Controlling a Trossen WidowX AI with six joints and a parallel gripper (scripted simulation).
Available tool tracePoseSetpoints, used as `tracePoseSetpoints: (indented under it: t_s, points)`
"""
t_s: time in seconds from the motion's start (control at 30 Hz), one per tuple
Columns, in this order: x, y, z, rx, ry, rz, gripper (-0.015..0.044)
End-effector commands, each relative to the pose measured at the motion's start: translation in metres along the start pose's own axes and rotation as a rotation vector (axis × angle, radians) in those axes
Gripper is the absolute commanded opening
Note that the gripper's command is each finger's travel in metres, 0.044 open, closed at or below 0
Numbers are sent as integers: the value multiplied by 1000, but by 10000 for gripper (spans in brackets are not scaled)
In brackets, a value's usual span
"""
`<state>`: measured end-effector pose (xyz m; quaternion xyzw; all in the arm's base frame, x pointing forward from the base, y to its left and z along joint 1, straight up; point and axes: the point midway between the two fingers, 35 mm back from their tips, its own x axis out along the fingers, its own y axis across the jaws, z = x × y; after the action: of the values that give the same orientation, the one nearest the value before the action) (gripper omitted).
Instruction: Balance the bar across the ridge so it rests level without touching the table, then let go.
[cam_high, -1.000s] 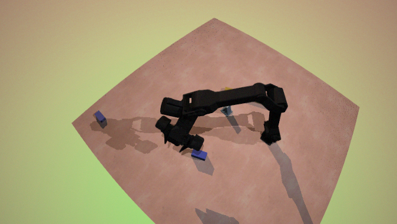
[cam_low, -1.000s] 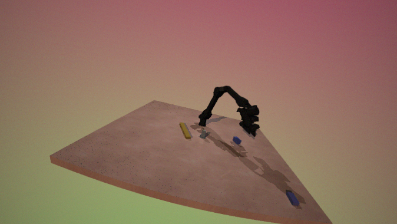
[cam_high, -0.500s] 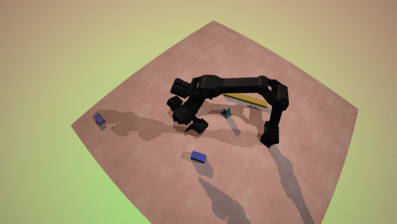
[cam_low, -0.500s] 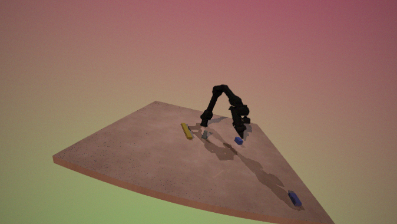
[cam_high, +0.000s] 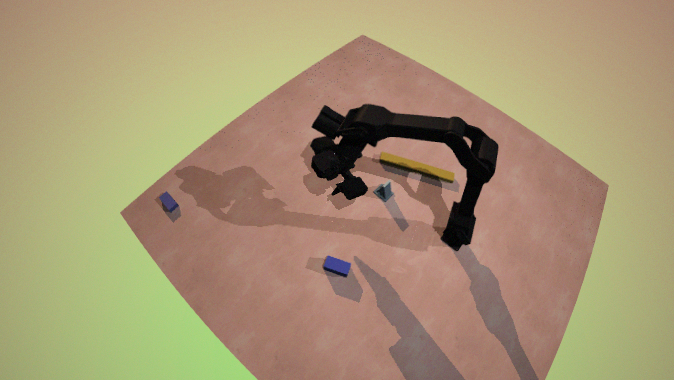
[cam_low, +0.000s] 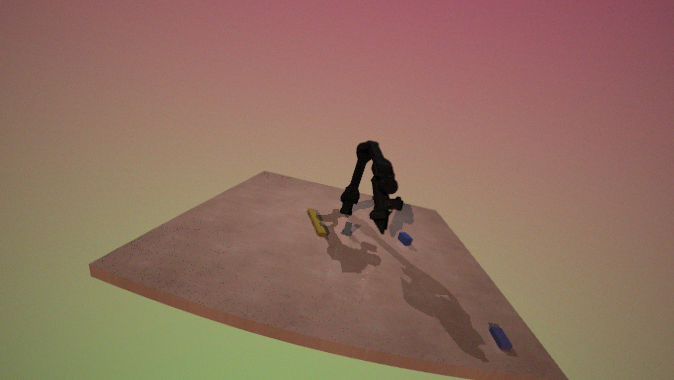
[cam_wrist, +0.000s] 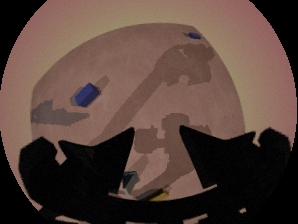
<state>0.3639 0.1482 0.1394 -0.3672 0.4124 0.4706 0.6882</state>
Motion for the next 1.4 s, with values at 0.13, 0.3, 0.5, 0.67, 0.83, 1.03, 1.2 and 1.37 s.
tracePoseSetpoints:
  t_s: [0.13,0.3,0.5,0.67,0.83,1.03,1.2,1.37]
  points:
    - [-17,-13,-51,150,76,-36,315]
    - [-26,-18,-80,242,111,-54,315]
    - [-38,-20,-116,352,160,-72,315]
    - [-48,-18,-146,442,207,-83,315]
    - [-58,-13,-175,532,253,-91,315]
    - [-70,-4,-207,640,306,-98,315]
    - [-81,7,-233,730,350,-100,315]
    - [-91,20,-256,820,391,-100,315]
